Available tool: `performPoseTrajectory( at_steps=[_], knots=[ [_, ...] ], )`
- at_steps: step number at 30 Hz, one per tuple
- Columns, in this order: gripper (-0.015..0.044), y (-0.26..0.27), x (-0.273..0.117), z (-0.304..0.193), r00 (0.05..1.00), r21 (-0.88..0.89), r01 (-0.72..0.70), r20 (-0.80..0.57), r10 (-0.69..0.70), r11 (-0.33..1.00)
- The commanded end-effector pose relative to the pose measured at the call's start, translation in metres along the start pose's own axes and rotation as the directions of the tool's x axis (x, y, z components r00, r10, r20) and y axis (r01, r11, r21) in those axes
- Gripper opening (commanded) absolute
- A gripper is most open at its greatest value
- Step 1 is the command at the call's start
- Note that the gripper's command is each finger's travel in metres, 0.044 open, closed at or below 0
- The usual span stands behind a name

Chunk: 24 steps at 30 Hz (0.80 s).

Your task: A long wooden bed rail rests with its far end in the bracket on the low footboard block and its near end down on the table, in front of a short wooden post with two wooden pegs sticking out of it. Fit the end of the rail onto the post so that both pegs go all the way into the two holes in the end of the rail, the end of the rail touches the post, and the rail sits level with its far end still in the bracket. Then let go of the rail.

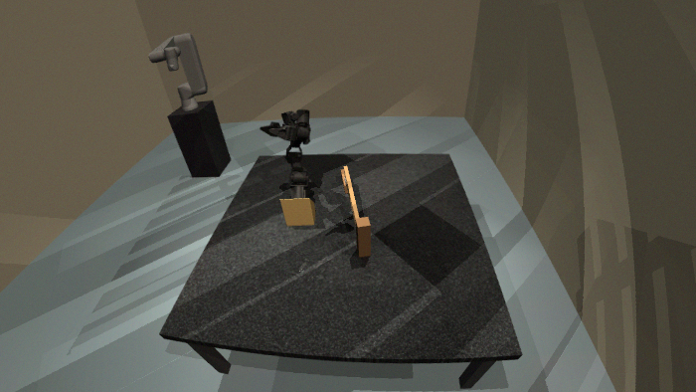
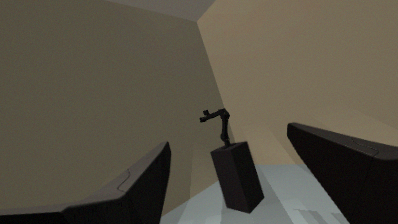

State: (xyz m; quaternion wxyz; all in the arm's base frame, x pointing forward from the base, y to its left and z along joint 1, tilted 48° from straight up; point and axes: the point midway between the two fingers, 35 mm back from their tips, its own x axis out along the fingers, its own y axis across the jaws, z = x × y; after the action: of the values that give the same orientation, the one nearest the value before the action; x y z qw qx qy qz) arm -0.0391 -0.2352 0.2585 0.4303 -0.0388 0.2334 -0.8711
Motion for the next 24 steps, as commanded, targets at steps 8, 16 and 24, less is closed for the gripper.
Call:
performPoseTrajectory(
  at_steps=[8, 16, 24],
  knots=[
    [0.0440, 0.111, -0.015, -0.010, 0.901, -0.600, -0.397, -0.108, 0.421, 0.694],
    [0.0440, 0.216, -0.081, -0.064, 0.563, -0.867, -0.478, -0.424, 0.710, -0.139],
    [0.0440, 0.262, -0.177, -0.145, 0.127, -0.626, -0.063, -0.778, 0.616, -0.777]
  ],
)
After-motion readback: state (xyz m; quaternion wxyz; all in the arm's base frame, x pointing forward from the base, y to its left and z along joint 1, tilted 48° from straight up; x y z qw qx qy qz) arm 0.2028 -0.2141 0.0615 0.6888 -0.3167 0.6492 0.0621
